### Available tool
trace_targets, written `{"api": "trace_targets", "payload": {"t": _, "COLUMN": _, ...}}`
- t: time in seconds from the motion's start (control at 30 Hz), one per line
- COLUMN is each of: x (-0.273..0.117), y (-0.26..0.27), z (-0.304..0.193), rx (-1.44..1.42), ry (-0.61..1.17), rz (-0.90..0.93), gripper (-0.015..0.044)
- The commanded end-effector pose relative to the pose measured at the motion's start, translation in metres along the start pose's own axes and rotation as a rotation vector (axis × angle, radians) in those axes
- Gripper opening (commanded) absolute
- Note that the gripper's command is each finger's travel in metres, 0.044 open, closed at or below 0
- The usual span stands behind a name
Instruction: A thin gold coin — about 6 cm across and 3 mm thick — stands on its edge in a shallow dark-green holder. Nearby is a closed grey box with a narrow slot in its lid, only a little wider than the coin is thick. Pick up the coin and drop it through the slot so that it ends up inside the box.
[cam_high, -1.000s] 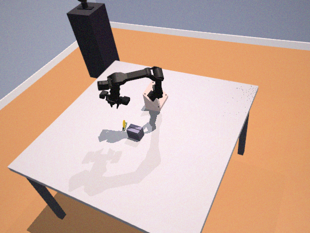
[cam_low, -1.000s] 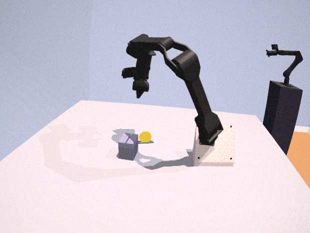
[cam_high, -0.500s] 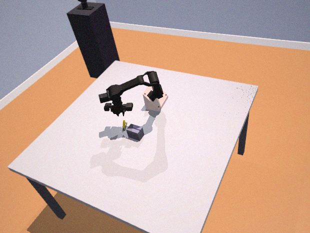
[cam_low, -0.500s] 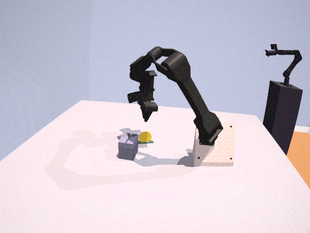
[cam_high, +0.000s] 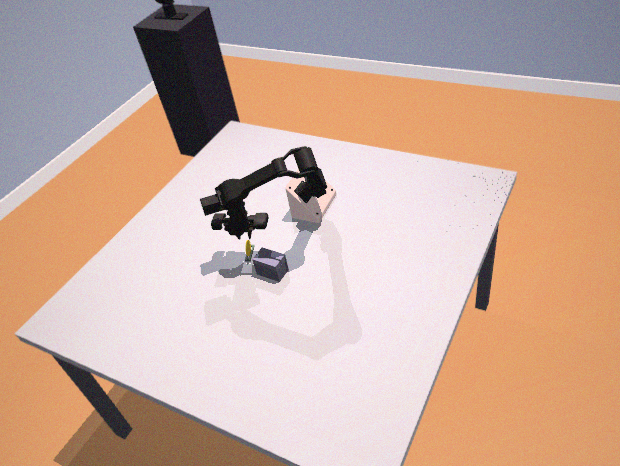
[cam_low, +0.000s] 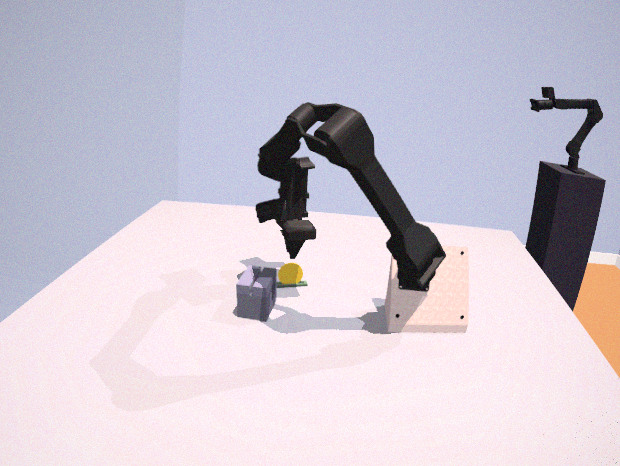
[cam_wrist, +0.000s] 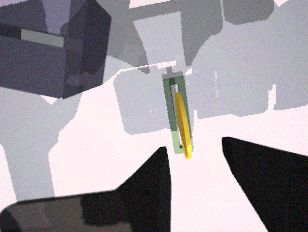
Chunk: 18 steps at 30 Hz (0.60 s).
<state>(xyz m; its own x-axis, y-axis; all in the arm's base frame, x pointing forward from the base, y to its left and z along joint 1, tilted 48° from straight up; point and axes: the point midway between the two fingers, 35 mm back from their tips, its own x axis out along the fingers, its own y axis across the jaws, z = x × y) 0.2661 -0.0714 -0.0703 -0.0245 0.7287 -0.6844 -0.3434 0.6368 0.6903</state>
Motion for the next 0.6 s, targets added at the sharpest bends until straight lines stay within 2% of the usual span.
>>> {"api": "trace_targets", "payload": {"t": 0.0, "x": 0.009, "y": 0.001, "z": -0.001, "rx": 0.007, "ry": 0.000, "rz": 0.009, "gripper": 0.0161}}
{"api": "trace_targets", "payload": {"t": 0.57, "x": 0.037, "y": 0.001, "z": 0.000, "rx": 0.007, "ry": 0.000, "rz": 0.009, "gripper": 0.0161}}
